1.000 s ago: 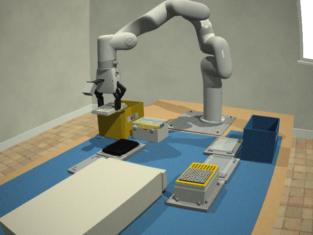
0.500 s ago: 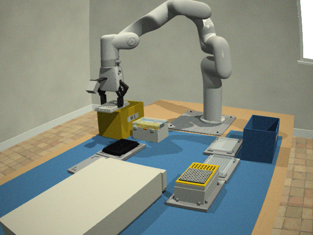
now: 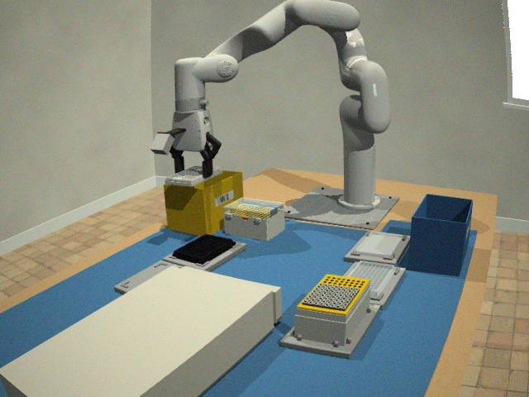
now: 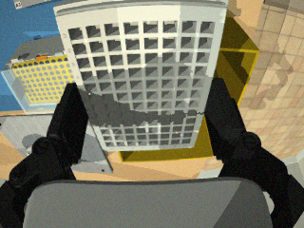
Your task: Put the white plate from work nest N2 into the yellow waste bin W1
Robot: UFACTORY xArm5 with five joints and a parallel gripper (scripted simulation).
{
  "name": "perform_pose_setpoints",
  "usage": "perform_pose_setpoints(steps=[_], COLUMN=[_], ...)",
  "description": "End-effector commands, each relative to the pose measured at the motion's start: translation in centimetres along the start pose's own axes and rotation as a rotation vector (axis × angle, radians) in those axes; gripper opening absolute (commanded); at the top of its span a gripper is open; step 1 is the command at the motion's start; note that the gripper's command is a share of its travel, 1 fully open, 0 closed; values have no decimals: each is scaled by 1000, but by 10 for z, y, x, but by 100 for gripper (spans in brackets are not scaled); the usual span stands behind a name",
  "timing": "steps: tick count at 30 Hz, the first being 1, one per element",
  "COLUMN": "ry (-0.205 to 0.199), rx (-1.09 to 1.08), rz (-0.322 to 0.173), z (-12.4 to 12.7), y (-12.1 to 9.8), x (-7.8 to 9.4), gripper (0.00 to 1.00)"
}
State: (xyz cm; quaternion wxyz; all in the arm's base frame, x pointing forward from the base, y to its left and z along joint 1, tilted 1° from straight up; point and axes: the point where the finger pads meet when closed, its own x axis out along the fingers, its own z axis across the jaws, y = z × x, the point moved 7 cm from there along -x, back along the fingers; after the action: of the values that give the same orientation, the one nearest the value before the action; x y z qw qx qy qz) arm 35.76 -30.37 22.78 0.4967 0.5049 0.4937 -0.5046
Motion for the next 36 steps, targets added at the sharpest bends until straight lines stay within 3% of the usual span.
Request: perform_pose_setpoints(steps=[1,29,36], ry=[-3,-2,-2], rx=[0,0,0], rz=[3,1,1], z=[4,26,26], y=[-10,-70,-70], x=[-2,0,0], gripper=[0,0,0])
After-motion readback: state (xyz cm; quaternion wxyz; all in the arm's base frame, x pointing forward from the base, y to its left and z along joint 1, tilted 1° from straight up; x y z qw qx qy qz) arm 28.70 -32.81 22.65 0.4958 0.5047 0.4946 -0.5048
